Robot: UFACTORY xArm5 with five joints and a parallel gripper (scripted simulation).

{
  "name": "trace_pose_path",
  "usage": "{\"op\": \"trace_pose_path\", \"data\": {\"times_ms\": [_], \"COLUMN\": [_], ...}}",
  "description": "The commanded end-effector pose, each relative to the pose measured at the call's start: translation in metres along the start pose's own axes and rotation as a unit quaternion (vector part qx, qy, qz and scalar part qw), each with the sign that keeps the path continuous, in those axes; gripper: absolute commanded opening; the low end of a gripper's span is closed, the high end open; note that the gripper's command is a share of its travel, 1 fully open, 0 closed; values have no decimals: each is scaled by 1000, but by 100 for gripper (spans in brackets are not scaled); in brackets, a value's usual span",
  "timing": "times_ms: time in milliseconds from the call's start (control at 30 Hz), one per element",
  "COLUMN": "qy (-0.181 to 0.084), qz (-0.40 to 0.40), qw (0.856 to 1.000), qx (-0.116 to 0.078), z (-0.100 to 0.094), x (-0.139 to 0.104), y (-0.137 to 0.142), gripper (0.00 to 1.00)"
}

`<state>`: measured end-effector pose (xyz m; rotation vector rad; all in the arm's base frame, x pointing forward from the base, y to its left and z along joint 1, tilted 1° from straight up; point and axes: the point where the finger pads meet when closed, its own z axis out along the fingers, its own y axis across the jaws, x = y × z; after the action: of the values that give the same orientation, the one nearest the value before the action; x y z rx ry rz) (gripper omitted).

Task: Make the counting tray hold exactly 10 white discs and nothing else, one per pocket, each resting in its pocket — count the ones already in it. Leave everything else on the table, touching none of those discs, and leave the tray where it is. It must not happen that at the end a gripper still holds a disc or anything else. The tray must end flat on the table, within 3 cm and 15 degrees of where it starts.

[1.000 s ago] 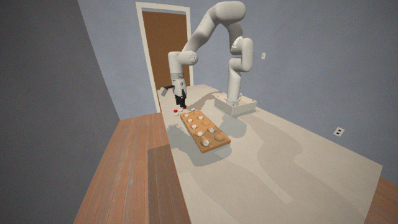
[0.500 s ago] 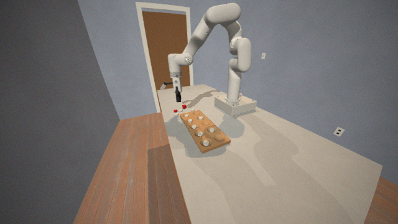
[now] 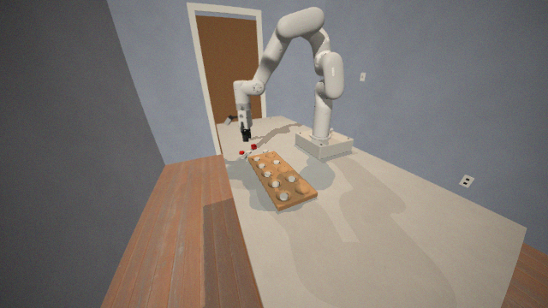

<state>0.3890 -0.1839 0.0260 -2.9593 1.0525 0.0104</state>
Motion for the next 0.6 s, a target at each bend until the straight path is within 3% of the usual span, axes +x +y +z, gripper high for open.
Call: {"op": "trace_pose_path", "data": {"times_ms": [0, 67, 200, 567], "qy": [0, 0, 0, 0], "qz": [1, 1, 1, 1], "qw": [1000, 1000, 1000, 1000], "qx": [0, 0, 0, 0], "z": [41, 41, 74, 75], "x": [2, 2, 1, 1], "y": [-1, -1, -1, -1], "gripper": [47, 47, 47, 47]}}
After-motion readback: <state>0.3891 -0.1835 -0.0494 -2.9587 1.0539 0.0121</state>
